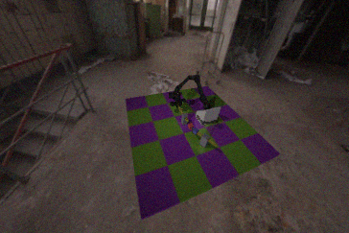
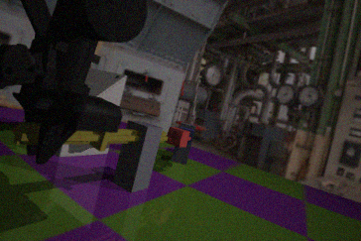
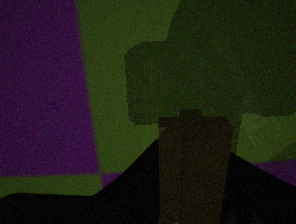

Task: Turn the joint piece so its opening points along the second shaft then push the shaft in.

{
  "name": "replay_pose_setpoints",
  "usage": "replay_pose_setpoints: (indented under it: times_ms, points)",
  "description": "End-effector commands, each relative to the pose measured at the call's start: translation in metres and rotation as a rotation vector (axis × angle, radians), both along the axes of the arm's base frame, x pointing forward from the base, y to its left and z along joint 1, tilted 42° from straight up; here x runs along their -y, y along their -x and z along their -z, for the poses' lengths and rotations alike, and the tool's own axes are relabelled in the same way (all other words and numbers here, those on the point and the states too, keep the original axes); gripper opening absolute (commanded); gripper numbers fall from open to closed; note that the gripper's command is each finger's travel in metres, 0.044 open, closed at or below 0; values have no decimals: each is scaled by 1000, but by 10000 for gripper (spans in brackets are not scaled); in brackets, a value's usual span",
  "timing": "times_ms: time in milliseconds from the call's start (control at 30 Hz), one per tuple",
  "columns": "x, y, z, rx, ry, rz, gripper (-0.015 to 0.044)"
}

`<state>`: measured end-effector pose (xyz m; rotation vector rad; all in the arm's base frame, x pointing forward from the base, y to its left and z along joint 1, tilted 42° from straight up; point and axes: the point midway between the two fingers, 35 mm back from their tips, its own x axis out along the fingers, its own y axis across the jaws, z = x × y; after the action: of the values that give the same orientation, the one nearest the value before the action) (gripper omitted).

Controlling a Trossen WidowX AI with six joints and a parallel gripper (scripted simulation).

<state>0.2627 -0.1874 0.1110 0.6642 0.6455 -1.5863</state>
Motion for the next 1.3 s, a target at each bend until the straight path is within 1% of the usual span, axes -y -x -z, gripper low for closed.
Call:
replay_pose_setpoints:
  times_ms: [0,1267]
  points:
    - [0,0,0,0,0,0,67]
    - [0,0,0,0,0,0,67]
